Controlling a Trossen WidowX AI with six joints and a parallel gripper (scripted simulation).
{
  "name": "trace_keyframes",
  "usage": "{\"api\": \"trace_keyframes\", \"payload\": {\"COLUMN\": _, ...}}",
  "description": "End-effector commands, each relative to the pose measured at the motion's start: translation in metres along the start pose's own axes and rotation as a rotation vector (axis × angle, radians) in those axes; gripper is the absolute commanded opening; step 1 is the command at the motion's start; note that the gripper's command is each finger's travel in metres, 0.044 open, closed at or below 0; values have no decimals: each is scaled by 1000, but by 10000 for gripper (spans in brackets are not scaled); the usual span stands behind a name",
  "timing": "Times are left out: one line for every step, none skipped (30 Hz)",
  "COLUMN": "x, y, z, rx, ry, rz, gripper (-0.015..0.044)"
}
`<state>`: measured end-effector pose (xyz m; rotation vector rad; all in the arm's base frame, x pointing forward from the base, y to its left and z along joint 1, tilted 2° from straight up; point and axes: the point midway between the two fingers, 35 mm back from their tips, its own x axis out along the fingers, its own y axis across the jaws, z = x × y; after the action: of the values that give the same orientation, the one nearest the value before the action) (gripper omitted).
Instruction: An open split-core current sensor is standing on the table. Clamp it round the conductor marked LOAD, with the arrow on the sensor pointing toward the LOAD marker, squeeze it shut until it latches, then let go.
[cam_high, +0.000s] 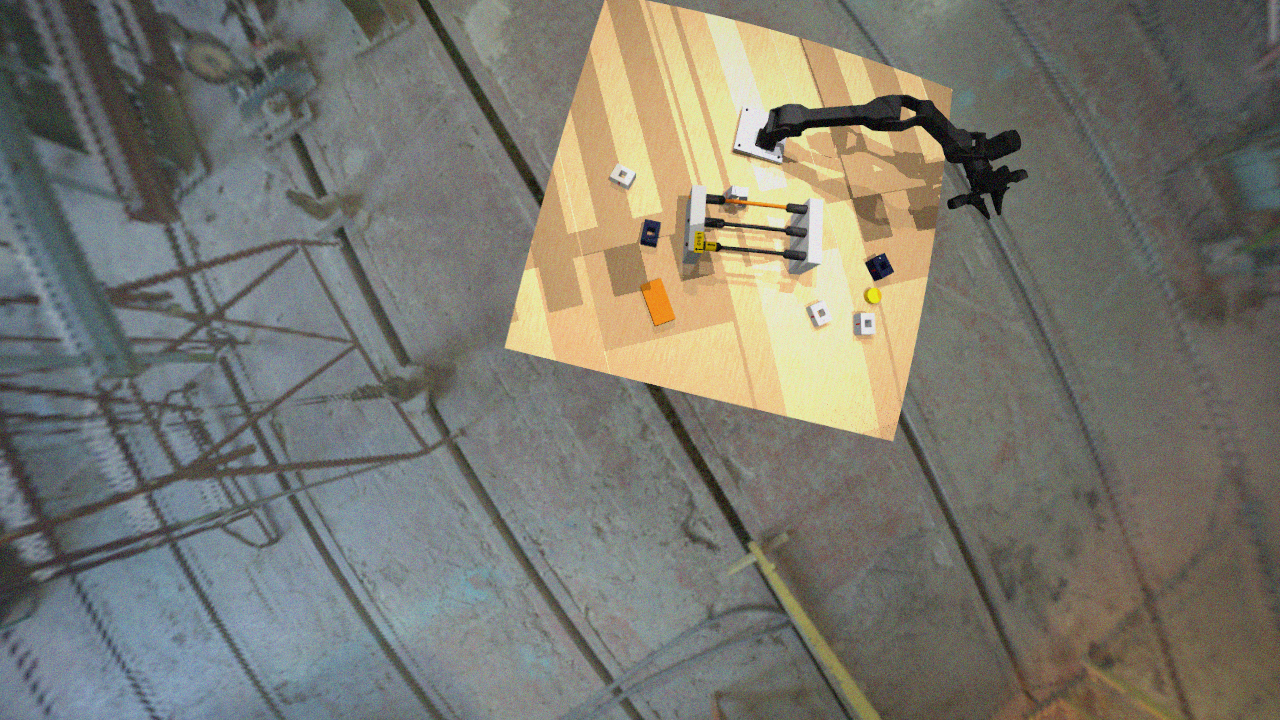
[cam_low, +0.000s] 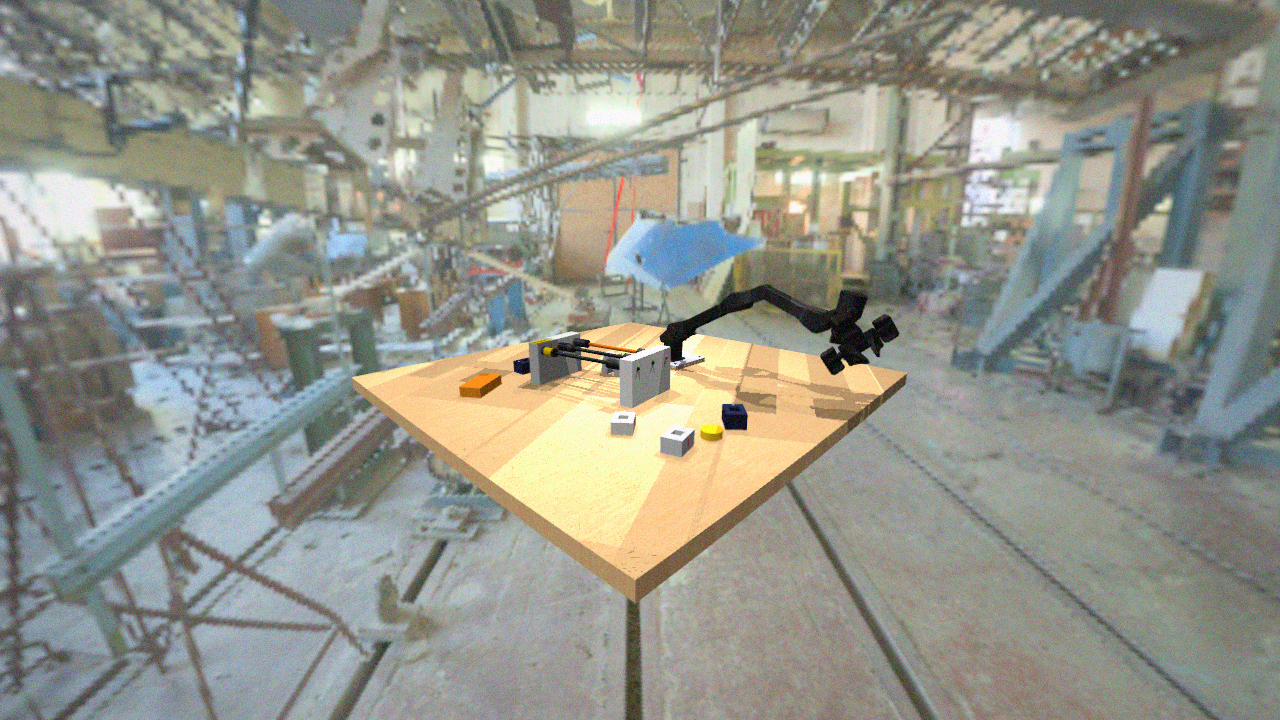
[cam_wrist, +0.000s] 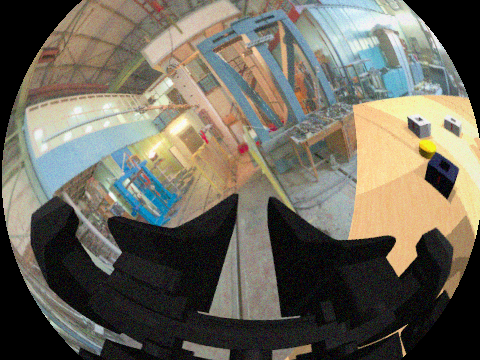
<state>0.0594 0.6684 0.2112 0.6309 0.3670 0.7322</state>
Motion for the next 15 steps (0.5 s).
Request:
{"api": "trace_keyframes", "payload": {"x": 1, "y": -1, "z": 3, "rx": -1, "ry": -2, "rz": -2, "gripper": 136}}
{"api": "trace_keyframes", "payload": {"x": 5, "y": -4, "z": 11, "rx": -6, "ry": -6, "rz": -6, "gripper": 162}}
{"api": "trace_keyframes", "payload": {"x": 12, "y": -10, "z": 24, "rx": -13, "ry": -14, "rz": -14, "gripper": 188}}
{"api": "trace_keyframes", "payload": {"x": 19, "y": -17, "z": 41, "rx": -21, "ry": -23, "rz": -24, "gripper": 215}}
{"api": "trace_keyframes", "payload": {"x": 26, "y": -25, "z": 57, "rx": -30, "ry": -32, "rz": -34, "gripper": 241}}
{"api": "trace_keyframes", "payload": {"x": 31, "y": -31, "z": 71, "rx": -38, "ry": -40, "rz": -42, "gripper": 267}}
{"api": "trace_keyframes", "payload": {"x": 33, "y": -35, "z": 79, "rx": -42, "ry": -45, "rz": -47, "gripper": 293}}
{"api": "trace_keyframes", "payload": {"x": 37, "y": -40, "z": 90, "rx": -48, "ry": -51, "rz": -54, "gripper": 320}}
{"api": "trace_keyframes", "payload": {"x": 41, "y": -47, "z": 103, "rx": -55, "ry": -58, "rz": -62, "gripper": 346}}
{"api": "trace_keyframes", "payload": {"x": 44, "y": -55, "z": 118, "rx": -63, "ry": -66, "rz": -71, "gripper": 372}}
{"api": "trace_keyframes", "payload": {"x": 48, "y": -63, "z": 134, "rx": -72, "ry": -75, "rz": -80, "gripper": 398}}
{"api": "trace_keyframes", "payload": {"x": 51, "y": -72, "z": 150, "rx": -82, "ry": -84, "rz": -91, "gripper": 425}}
{"api": "trace_keyframes", "payload": {"x": 53, "y": -82, "z": 166, "rx": -91, "ry": -93, "rz": -101, "gripper": 440}}
{"api": "trace_keyframes", "payload": {"x": 55, "y": -91, "z": 183, "rx": -101, "ry": -102, "rz": -112, "gripper": 440}}
{"api": "trace_keyframes", "payload": {"x": 55, "y": -101, "z": 198, "rx": -111, "ry": -111, "rz": -122, "gripper": 440}}
